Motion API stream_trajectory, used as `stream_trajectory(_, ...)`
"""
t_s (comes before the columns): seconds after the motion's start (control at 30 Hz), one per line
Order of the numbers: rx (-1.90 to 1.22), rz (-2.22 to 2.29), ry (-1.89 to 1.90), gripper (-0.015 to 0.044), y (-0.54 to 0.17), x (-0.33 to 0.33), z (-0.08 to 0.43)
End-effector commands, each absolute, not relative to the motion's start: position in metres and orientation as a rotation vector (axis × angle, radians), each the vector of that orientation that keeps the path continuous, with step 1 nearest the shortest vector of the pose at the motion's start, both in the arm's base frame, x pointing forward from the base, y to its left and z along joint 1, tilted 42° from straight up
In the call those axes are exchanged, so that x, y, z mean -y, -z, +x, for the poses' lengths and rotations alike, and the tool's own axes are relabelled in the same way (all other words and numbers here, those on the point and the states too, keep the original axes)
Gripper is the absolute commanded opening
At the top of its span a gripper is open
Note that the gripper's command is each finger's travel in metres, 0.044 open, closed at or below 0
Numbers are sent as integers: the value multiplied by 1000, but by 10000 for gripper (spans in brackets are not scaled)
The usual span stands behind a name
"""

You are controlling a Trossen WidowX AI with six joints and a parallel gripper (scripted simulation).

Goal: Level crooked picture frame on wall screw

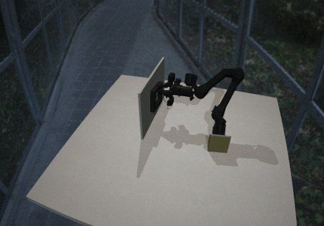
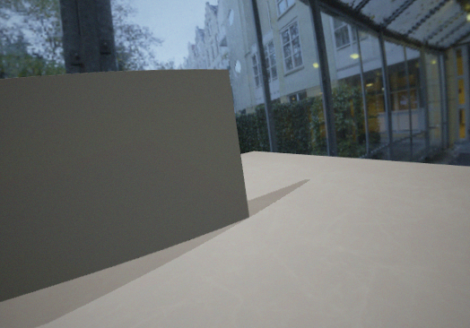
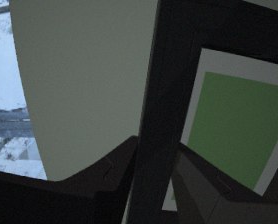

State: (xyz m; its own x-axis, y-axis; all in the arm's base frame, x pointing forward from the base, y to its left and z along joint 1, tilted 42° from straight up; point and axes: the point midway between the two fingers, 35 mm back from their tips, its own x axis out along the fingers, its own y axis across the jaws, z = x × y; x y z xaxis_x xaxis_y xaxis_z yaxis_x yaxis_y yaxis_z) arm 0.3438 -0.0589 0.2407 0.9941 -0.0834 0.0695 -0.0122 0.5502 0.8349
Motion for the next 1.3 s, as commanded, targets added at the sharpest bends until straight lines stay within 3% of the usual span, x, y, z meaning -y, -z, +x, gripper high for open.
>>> stream_trajectory(0.0,107,983,28,0,-242,58,344)
stream_trajectory(1.27,101,856,44,0,-238,60,344)
